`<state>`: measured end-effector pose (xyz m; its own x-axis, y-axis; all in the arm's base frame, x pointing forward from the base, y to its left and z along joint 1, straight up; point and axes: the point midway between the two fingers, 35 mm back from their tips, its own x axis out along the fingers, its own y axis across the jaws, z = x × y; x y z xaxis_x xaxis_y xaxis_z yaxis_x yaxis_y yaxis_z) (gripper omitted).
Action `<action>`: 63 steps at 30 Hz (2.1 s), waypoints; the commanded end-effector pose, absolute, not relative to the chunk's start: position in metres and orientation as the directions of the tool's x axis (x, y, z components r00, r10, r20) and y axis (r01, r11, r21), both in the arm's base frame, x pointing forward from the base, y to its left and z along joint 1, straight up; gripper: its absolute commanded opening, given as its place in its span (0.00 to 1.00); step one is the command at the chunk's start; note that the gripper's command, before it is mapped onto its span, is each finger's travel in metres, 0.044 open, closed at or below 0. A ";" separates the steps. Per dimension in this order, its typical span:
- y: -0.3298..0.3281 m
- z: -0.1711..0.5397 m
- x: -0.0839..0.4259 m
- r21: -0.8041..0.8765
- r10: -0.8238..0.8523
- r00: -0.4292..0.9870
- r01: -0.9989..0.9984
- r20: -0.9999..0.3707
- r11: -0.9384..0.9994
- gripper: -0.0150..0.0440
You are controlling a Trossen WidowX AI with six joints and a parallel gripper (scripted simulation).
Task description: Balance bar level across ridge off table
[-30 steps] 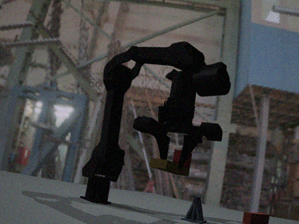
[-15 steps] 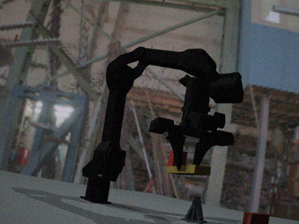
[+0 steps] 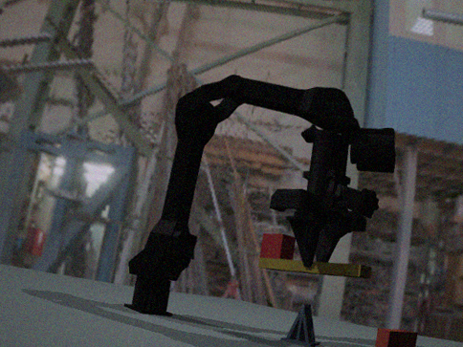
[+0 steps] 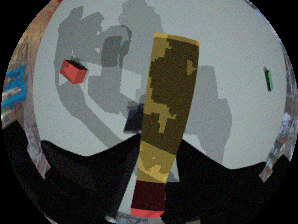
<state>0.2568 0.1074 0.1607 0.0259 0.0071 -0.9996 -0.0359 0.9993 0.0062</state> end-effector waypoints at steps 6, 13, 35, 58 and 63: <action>0.141 0.162 0.258 0.007 0.014 0.025 -0.257 -1.000 0.966 0.25; 0.146 0.160 0.258 0.007 0.014 0.025 -0.270 -1.000 0.963 0.25; 0.149 0.124 0.258 0.007 0.015 0.025 -0.272 -1.000 0.962 0.25; 0.150 0.119 0.258 0.007 0.015 0.025 -0.272 -1.000 0.962 0.25; 0.150 0.119 0.258 0.007 0.015 0.025 -0.272 -1.000 0.962 0.25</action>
